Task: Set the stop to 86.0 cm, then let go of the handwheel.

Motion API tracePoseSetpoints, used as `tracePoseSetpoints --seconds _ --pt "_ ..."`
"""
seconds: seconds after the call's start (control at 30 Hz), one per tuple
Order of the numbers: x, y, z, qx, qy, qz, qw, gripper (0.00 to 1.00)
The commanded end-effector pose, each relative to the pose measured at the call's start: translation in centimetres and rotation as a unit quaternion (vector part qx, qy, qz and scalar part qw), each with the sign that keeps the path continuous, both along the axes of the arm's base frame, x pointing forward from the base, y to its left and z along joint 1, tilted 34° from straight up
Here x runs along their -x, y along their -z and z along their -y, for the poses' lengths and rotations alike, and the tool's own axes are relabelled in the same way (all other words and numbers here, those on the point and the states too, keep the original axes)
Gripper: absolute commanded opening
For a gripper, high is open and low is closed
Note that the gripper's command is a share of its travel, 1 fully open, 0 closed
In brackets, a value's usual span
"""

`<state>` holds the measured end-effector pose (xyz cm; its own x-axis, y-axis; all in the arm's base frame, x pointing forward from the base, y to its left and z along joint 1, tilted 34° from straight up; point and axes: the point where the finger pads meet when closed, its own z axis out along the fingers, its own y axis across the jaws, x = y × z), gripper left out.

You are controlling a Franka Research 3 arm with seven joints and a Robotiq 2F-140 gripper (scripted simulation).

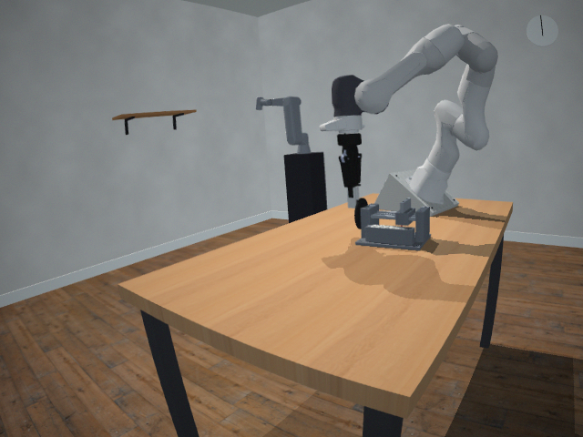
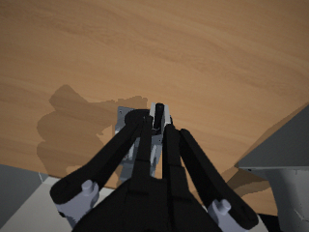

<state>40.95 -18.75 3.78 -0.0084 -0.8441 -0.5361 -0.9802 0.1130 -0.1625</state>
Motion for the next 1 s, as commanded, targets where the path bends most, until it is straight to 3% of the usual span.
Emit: tracePoseSetpoints --seconds 0.0,0.97 --pt "-1.0 -0.5 0.2 0.002 0.004 0.001 1.0 0.04" --pt "-4.8 0.1 -0.1 0.002 0.004 0.001 1.0 0.04"
